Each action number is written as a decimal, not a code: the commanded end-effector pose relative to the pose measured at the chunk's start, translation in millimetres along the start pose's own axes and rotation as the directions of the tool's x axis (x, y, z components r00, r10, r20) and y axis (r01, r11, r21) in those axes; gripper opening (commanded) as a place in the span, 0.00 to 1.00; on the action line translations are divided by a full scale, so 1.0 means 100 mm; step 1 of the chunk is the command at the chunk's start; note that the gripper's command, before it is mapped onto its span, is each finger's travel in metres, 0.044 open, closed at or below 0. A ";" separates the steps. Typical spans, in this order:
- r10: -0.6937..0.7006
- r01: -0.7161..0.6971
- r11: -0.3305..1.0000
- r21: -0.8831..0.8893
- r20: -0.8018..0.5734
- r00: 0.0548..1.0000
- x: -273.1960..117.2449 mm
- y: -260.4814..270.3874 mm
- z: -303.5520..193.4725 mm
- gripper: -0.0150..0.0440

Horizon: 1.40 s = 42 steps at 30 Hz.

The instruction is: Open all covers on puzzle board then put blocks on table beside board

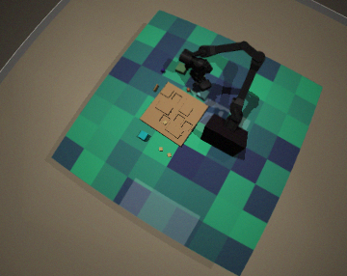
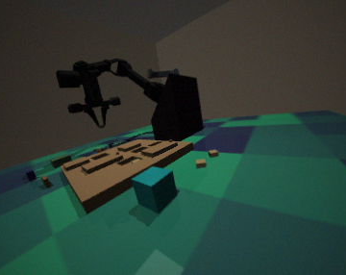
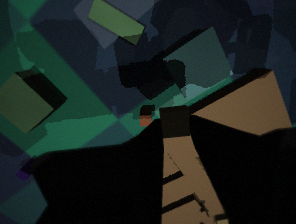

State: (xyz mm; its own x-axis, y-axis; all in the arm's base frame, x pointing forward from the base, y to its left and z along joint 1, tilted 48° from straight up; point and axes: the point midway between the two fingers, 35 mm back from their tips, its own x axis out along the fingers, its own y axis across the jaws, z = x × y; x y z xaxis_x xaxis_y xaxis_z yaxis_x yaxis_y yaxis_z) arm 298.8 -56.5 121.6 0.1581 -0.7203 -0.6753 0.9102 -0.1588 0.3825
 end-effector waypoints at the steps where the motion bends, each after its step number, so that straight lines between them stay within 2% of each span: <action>1: 0.005 -0.005 1.000 -0.001 0.005 1.000 0.00 -0.05 0.15 0.39; 10: 0.007 -0.007 1.000 -0.002 0.011 1.000 0.01 -0.17 0.39 0.39; 42: 0.001 -0.001 1.000 0.001 0.003 1.000 0.50 -0.13 0.35 0.39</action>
State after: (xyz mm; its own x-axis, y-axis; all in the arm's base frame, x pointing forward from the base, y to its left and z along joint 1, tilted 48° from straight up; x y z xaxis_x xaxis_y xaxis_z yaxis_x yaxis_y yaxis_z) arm 281.5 -110.9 110.2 0.1625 -0.7252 -0.6691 0.9053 -0.1602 0.3934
